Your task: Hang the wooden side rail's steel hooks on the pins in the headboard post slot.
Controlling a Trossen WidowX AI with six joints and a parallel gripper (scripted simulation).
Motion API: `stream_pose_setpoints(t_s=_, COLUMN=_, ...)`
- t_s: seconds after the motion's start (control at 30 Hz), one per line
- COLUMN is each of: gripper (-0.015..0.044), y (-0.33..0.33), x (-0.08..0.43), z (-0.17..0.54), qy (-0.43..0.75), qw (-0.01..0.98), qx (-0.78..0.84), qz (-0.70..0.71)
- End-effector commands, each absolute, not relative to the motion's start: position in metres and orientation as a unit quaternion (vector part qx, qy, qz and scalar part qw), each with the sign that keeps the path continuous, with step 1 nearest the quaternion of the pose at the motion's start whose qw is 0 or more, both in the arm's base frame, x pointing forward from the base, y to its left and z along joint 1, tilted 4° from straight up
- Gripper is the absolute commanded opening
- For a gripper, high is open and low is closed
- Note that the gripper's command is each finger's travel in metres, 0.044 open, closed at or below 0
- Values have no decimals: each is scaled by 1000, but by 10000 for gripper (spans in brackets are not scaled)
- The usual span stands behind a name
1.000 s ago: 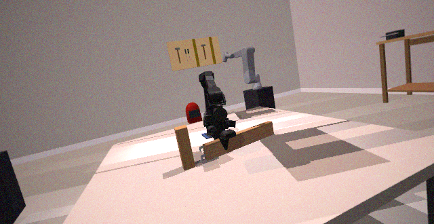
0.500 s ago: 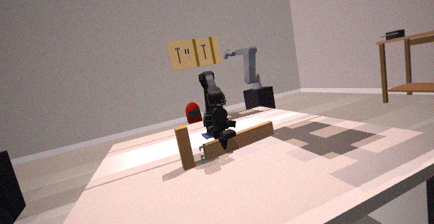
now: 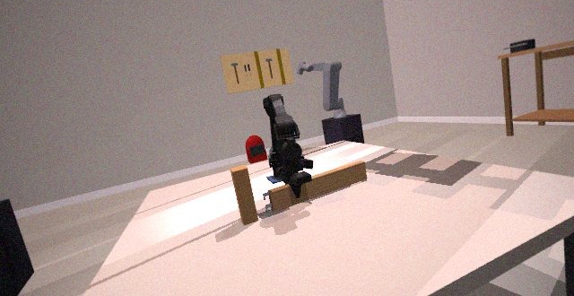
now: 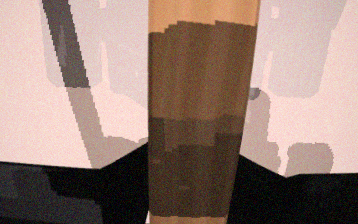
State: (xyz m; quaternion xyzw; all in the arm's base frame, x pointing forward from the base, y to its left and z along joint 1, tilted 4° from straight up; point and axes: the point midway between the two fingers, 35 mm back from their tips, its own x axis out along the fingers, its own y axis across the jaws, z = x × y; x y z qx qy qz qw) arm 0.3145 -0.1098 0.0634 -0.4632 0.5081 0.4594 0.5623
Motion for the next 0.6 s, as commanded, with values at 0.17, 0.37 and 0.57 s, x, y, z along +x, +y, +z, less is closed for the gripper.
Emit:
stream_pose_setpoints(t_s=0.17, gripper=0, y=-111, x=320, z=64, qy=519, qw=576, qx=-448, qz=445)
stream_pose_setpoints(t_s=0.37, gripper=0, y=-111, x=323, z=64, qy=519, qw=576, qx=-448, qz=445)
stream_pose_setpoints(t_s=0.57, gripper=0, y=-112, x=325, z=64, qy=519, qw=576, qx=-448, qz=445)
